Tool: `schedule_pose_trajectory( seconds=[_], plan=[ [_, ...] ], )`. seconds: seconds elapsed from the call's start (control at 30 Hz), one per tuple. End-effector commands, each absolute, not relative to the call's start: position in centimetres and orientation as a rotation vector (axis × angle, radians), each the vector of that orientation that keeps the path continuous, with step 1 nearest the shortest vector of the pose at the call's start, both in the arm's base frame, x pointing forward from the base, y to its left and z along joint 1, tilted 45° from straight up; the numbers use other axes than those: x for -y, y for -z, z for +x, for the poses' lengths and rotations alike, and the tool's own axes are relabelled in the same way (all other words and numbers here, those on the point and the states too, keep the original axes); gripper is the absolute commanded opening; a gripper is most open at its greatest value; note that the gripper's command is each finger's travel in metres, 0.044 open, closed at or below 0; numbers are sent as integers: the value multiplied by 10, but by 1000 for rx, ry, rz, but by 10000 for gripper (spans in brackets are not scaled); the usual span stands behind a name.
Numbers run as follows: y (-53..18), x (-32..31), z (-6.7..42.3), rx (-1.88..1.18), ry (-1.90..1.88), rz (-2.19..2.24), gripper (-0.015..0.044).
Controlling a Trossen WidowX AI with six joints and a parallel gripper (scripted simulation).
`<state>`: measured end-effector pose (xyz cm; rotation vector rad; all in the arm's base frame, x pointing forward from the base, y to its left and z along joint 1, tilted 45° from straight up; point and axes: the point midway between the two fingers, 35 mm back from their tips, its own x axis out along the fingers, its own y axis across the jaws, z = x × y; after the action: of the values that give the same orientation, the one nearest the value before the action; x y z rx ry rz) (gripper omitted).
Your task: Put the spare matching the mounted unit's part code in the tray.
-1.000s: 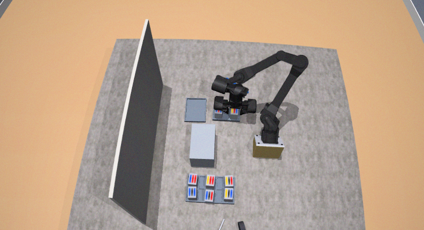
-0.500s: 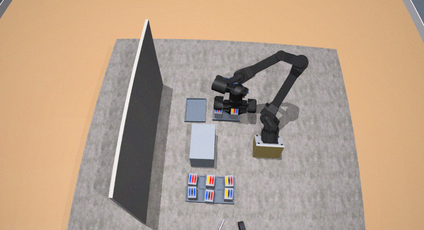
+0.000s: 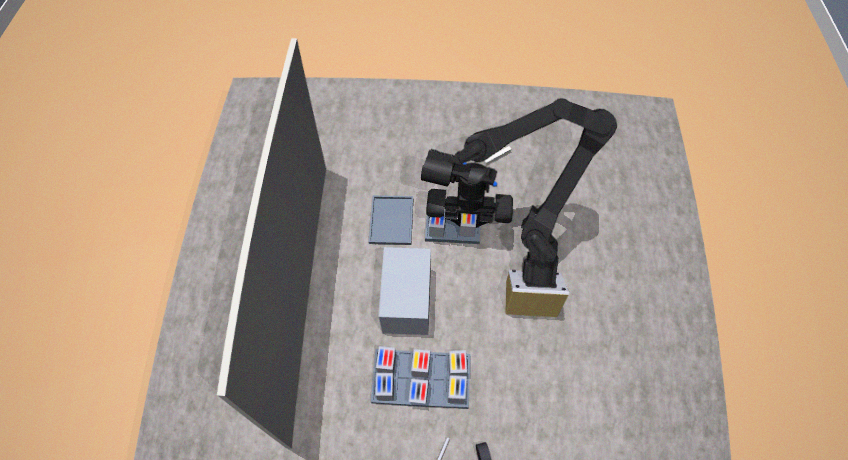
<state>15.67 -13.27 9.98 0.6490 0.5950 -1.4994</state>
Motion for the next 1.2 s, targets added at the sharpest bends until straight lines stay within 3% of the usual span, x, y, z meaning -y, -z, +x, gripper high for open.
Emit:
schedule_pose_trajectory(
  seconds=[0.0,1.17],
  plan=[
    [-109,124,159,-591,1497,653,0],
    [-168,63,171,-594,1499,651,0]
  ],
)
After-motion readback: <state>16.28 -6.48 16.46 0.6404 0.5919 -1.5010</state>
